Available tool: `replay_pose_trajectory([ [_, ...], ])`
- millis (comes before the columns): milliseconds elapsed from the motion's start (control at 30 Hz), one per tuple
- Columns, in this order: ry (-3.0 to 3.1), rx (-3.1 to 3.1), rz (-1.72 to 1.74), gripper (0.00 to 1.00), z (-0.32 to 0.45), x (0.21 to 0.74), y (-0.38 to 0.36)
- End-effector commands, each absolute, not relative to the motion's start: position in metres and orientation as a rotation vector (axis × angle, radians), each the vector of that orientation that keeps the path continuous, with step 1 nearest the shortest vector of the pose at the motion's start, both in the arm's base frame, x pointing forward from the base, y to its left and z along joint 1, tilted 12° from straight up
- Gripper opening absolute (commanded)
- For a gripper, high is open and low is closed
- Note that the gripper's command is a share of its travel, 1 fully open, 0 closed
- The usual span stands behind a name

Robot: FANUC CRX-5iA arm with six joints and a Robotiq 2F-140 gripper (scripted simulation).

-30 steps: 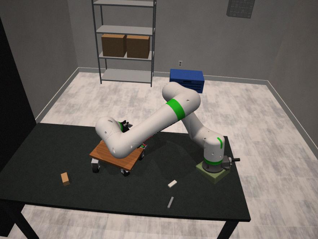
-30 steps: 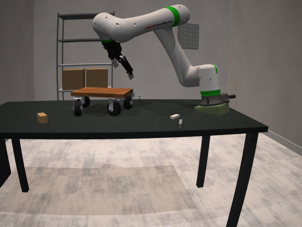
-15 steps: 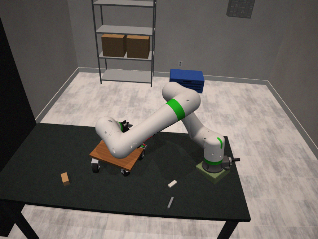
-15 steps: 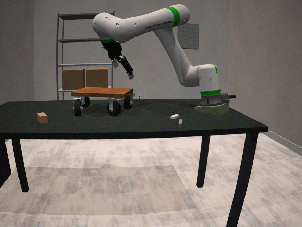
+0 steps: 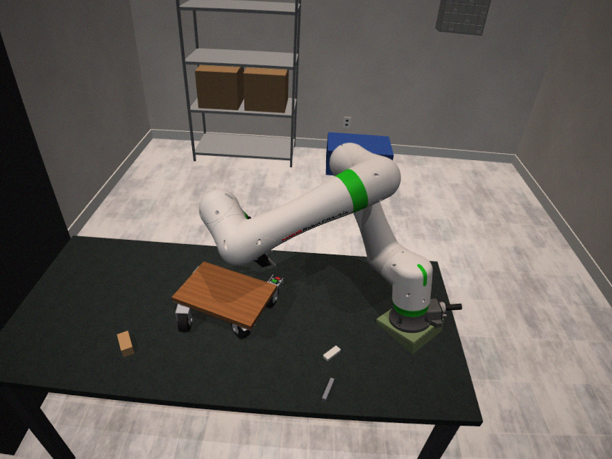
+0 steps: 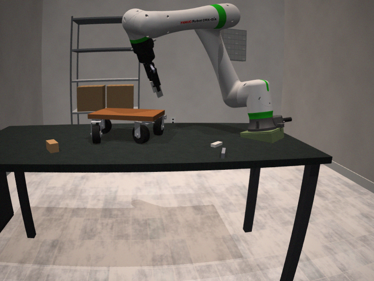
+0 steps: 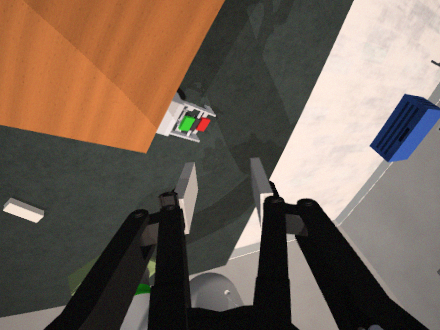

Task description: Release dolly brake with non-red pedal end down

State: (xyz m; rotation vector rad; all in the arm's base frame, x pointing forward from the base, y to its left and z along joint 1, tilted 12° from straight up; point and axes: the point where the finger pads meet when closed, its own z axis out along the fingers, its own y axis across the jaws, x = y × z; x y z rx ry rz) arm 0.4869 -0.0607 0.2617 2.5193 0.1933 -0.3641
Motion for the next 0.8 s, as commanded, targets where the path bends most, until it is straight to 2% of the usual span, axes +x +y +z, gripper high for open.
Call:
replay_pose_trajectory([
  [0, -0.034, 2.692, -0.152, 0.00, 0.262, 0.474, -0.072],
  [433, -0.557, 2.938, 0.227, 0.00, 0.277, 0.462, -0.071],
  [767, -0.578, 2.945, 0.241, 0.00, 0.277, 0.462, -0.071],
])
